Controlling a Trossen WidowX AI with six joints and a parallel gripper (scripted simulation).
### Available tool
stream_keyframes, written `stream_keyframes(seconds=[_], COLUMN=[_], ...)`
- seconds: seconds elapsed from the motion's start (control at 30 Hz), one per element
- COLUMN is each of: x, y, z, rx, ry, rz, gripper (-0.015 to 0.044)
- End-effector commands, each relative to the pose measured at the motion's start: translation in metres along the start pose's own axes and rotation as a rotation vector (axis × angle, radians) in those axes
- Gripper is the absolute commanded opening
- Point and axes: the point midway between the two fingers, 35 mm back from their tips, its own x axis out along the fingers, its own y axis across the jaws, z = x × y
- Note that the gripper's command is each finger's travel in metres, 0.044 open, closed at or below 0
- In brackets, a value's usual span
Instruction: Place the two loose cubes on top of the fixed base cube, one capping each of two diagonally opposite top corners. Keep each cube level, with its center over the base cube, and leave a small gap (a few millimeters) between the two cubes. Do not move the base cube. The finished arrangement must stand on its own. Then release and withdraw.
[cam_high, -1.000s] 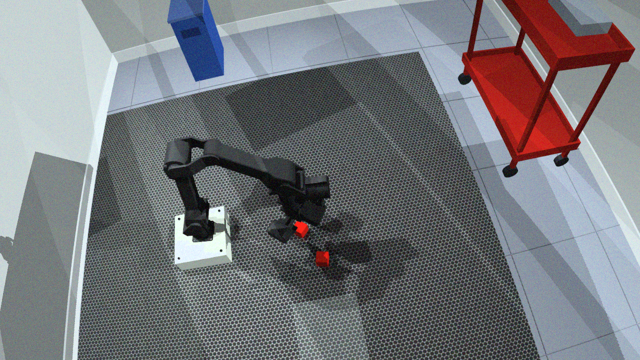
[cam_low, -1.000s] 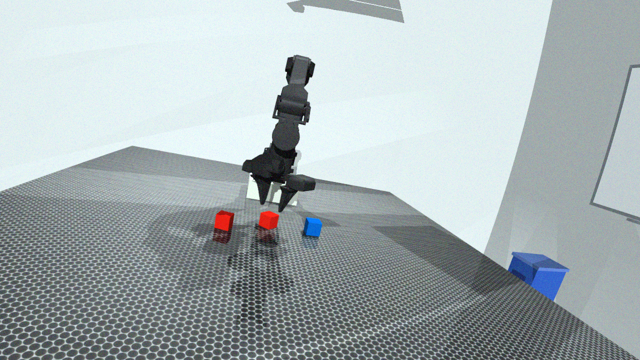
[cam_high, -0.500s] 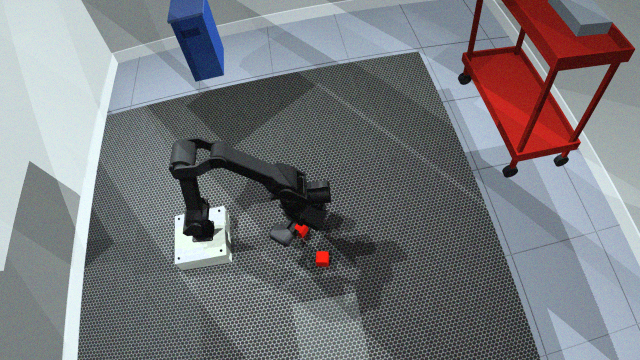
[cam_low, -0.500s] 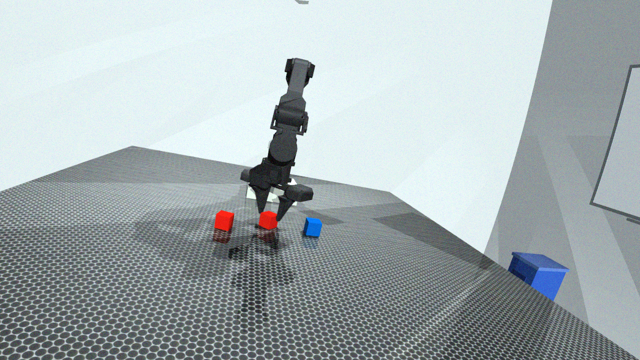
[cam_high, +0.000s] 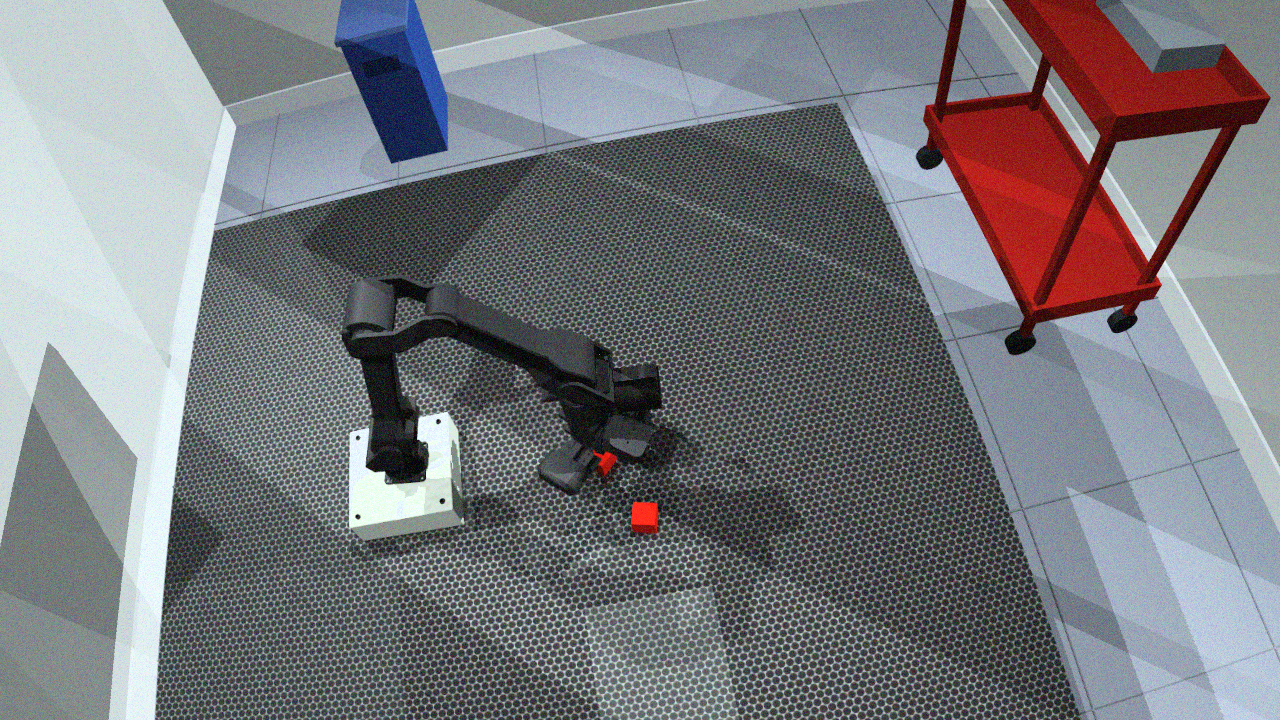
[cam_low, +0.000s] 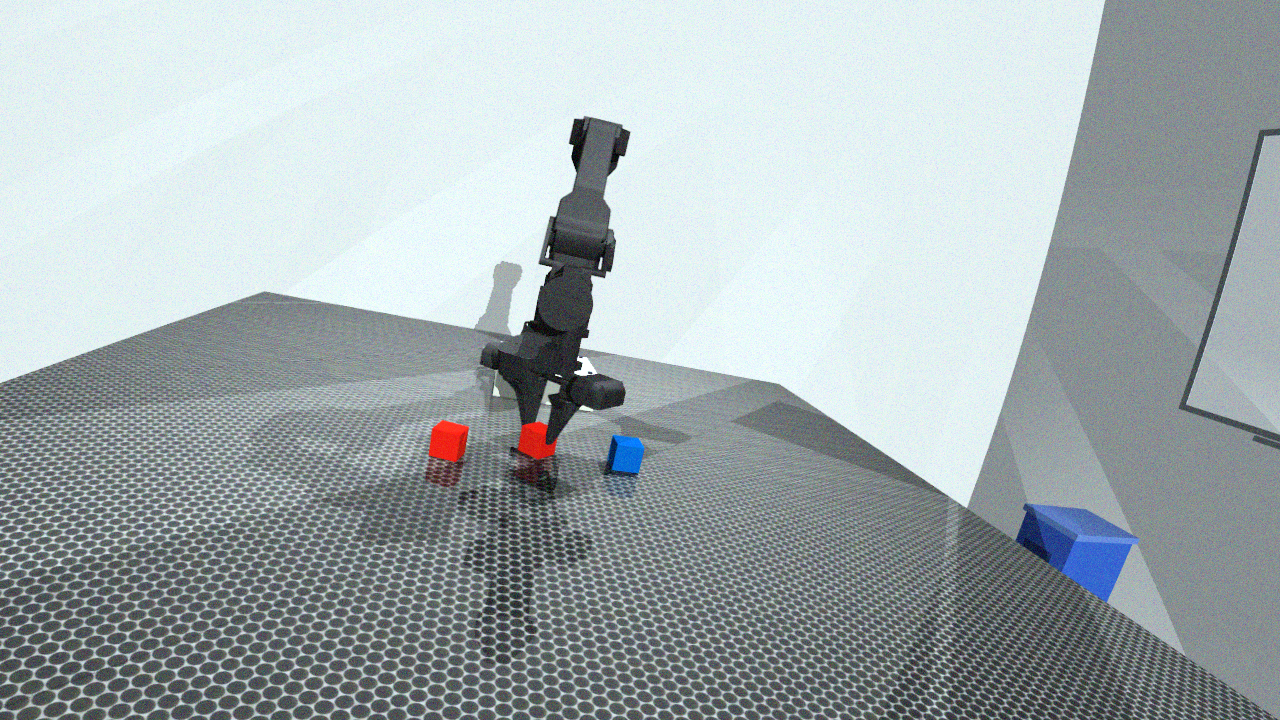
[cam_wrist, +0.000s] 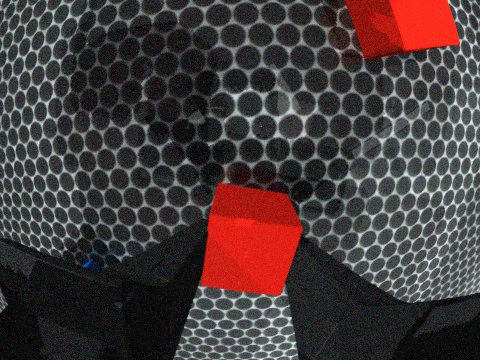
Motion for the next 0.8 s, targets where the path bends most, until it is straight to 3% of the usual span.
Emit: stream_keyframes(seconds=[0.0,0.77], x=[-0.008,-0.081], y=[0.001,0.003], z=[0.001,0.003], rx=[-0.002,-0.002], ry=[0.002,0.002], rz=[0.000,0.001], gripper=[0.0105,0.0105])
